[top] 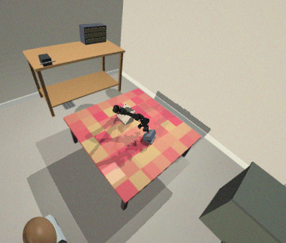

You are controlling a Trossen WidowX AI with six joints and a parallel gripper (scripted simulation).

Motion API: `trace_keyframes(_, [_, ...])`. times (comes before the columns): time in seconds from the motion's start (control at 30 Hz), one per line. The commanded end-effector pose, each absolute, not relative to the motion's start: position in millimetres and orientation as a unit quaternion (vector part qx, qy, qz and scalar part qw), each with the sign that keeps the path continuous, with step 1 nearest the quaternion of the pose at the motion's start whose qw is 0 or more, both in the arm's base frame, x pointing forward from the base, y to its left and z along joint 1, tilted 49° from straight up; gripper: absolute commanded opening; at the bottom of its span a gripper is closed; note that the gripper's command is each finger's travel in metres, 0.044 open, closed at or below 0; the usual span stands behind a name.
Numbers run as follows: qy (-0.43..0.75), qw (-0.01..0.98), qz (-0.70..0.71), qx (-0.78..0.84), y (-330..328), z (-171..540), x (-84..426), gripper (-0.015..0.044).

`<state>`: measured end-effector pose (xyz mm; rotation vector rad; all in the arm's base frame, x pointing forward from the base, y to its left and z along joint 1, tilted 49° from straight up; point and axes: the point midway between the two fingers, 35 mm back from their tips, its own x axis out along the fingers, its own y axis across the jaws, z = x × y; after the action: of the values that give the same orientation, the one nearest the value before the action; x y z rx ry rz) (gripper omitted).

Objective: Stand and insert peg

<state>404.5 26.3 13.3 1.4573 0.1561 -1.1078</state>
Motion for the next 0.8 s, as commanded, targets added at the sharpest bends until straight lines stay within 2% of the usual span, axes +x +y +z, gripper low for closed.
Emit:
trace_keyframes(0.0, [0.067, 0.607, -0.479, 0.631, 26.4, 13.5, 404.4, 0.0131])
trace_keyframes(0.4, [0.068, 0.607, -0.479, 0.631, 29.3, 16.8, 402.3, 0.044])
trace_keyframes(0.77, [0.071, 0.606, -0.48, 0.63, 42.4, 31.6, 391.5, 0.044])
